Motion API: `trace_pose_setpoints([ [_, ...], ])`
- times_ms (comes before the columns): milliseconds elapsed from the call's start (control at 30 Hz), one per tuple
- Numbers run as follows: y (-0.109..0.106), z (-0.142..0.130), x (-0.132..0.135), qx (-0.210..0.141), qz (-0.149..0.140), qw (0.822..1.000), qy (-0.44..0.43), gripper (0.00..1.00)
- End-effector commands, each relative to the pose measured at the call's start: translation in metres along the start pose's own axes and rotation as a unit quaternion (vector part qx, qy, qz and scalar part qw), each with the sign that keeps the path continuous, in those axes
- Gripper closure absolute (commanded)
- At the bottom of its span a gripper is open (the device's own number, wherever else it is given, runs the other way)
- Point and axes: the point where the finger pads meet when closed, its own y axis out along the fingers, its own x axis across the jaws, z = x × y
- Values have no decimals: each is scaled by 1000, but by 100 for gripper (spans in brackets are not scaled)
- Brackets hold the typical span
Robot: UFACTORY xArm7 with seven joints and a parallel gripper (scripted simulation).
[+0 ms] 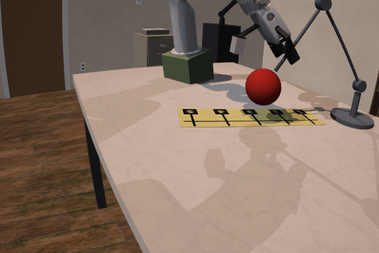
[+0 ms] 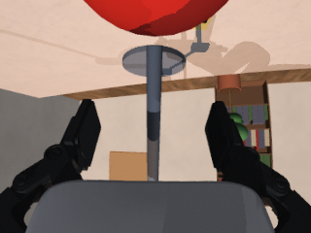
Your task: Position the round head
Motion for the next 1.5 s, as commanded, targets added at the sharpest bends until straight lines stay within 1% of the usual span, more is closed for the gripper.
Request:
trace_pose_setpoints([
  [0,-1,-1,-1,0,1,1000,-1,0],
  [700,-1,-1,-1,0,1,1000,-1,0],
  [1200,-66,-1,-1,0,1,1000,-1,0],
  [1267,-66,-1,-1,0,1,1000,-1,0],
  [1467,-90,-1,-1,0,2,1000,-1,0],
])
